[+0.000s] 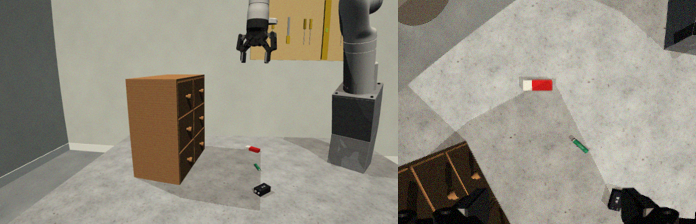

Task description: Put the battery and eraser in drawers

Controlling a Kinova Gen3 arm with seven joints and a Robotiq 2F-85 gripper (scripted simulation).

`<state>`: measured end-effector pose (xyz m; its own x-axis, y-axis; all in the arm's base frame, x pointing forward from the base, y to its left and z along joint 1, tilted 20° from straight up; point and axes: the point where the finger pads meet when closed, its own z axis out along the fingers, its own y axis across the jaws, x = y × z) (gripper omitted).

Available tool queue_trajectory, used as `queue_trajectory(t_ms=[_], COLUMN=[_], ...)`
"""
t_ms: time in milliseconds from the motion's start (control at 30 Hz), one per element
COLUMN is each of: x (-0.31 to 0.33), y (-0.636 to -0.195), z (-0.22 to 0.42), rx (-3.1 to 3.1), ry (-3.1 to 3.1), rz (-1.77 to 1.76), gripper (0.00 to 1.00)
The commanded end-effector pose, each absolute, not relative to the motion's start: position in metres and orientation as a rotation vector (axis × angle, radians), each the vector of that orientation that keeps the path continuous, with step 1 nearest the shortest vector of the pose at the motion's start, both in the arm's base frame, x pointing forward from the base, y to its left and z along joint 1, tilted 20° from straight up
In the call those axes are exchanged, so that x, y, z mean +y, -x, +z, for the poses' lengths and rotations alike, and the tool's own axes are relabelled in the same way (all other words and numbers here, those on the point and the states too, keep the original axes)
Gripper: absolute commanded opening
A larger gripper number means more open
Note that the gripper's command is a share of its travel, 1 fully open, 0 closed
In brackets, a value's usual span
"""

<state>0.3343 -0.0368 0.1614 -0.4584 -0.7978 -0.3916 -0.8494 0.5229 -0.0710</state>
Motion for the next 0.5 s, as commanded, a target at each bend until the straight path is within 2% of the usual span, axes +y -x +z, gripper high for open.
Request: queue_trajectory(t_ms=[0,467], x=[-0.029,-0.022], y=[-0.34,-0.364], z=[0.155,0.128], rx=[2.435,2.702], ry=[1.288,0.713], rz=[0.232,0.353], gripper=[1.0,1.0])
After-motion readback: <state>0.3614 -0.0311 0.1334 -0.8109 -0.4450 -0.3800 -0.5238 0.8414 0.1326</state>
